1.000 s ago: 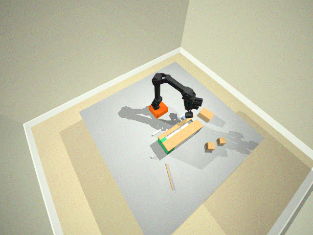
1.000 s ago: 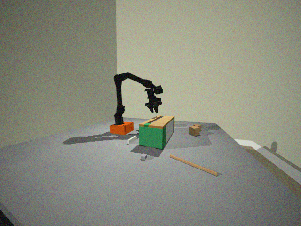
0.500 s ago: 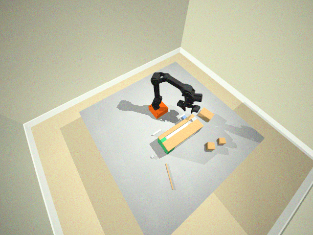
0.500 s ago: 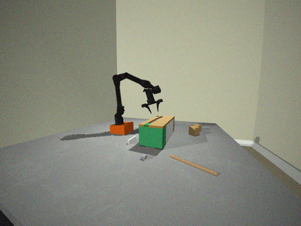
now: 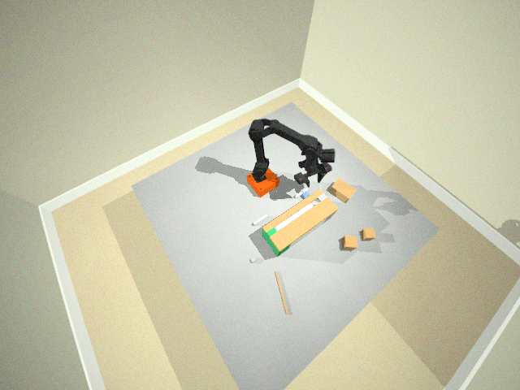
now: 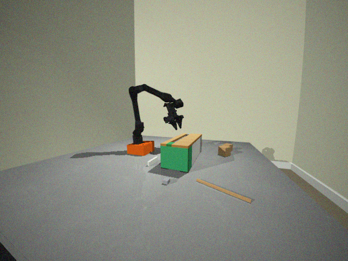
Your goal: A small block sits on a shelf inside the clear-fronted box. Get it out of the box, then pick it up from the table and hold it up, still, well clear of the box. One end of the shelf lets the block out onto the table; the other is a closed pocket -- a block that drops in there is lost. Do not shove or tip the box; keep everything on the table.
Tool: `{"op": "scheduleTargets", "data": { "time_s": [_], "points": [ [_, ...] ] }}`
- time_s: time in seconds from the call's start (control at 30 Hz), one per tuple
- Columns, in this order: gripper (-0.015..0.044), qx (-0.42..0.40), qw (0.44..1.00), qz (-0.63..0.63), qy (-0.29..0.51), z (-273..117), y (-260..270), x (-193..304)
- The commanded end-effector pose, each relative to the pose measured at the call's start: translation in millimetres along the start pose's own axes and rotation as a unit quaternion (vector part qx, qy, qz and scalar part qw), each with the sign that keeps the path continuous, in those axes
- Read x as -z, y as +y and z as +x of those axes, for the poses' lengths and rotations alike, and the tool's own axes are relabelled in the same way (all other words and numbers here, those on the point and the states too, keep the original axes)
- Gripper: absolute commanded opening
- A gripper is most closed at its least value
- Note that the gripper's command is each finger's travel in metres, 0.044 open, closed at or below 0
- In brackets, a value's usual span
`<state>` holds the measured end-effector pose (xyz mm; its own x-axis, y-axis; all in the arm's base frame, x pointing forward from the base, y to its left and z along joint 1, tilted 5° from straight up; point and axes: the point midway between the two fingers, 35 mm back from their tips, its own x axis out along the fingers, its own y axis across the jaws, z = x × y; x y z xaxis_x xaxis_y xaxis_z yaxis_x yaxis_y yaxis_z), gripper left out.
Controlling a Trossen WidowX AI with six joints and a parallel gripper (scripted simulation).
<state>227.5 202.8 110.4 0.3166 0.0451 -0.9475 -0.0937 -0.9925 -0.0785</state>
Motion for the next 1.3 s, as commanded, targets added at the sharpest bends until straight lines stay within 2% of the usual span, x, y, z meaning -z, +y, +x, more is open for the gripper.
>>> {"op": "scheduleTargets", "data": {
  "time_s": [0.0,0.23,0.47,1.27],
  "points": [
    [0.0285,-0.007,0.994,-0.108,0.017,-1,1,0],
    [0.0285,-0.007,0.994,-0.108,0.017,1,0,-1],
    [0.0285,-0.007,0.994,-0.108,0.017,84,10,-35],
    [0.0285,-0.007,0.994,-0.108,0.017,111,12,-45]
  ]
}}
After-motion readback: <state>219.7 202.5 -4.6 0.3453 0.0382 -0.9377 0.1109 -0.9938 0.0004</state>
